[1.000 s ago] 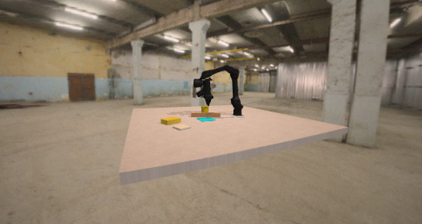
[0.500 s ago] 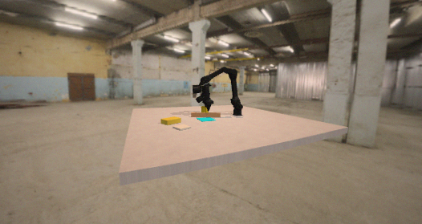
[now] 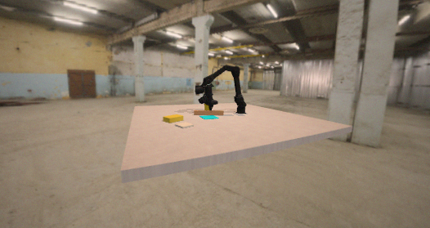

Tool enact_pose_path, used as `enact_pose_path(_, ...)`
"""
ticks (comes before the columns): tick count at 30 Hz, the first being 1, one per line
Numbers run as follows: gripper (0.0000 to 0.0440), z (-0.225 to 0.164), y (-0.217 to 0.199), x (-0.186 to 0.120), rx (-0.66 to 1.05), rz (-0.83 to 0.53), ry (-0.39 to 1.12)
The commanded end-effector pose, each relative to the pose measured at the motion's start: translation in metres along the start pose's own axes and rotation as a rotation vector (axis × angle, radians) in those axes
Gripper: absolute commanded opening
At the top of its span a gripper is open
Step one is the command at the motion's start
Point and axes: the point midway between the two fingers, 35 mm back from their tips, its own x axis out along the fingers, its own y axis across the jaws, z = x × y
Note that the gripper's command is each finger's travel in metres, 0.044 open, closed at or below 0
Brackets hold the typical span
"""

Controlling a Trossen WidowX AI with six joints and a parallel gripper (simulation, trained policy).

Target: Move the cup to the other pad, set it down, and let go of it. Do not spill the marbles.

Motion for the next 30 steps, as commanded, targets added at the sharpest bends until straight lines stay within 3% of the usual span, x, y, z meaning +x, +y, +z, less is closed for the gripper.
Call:
enact_pose_path(1,0.0005,0.003,-0.001,-0.003,-0.041,0.004,-0.016)
enact_pose_path(30,0.0000,0.040,0.022,-0.075,-0.163,-0.008,-0.168)
